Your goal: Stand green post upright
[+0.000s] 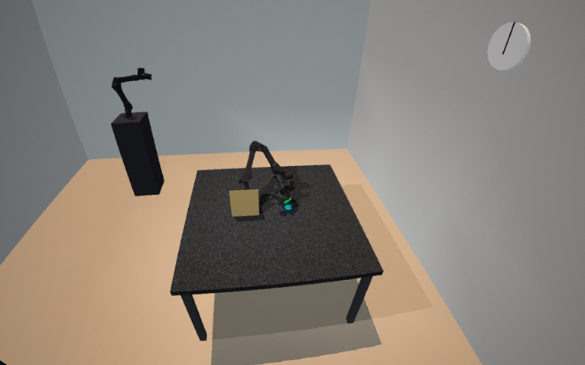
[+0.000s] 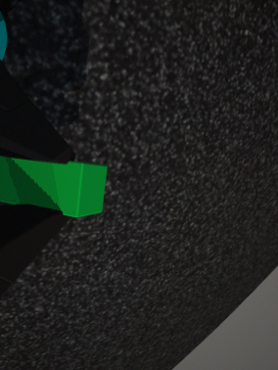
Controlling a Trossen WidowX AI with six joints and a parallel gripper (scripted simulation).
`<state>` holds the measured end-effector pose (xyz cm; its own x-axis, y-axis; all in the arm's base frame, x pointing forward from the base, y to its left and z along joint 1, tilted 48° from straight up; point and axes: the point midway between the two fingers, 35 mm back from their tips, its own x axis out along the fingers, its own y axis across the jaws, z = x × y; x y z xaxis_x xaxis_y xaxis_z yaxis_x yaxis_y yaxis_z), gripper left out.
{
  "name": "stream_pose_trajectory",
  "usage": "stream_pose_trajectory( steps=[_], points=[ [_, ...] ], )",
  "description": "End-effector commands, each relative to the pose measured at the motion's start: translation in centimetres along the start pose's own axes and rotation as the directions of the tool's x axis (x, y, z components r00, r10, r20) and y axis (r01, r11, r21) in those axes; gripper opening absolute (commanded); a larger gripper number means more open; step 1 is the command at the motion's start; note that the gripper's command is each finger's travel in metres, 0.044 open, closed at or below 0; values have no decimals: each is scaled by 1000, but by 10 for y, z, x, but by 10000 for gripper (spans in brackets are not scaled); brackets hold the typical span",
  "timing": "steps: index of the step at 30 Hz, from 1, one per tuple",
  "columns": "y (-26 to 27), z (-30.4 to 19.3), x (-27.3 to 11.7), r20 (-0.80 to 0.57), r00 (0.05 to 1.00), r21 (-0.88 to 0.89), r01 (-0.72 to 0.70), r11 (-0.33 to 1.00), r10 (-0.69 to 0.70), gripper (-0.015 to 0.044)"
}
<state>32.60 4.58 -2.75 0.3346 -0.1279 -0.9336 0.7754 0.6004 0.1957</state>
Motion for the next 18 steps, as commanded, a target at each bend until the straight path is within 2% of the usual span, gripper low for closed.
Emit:
stream_pose_trajectory(
  steps=[1, 18],
  points=[
    [1, 0, -2, 32, 999, 12, -9, 1000, 9, 23],
    [3, 1, -9, 149, 988, 52, -43, 998, 35, 23]
  ],
)
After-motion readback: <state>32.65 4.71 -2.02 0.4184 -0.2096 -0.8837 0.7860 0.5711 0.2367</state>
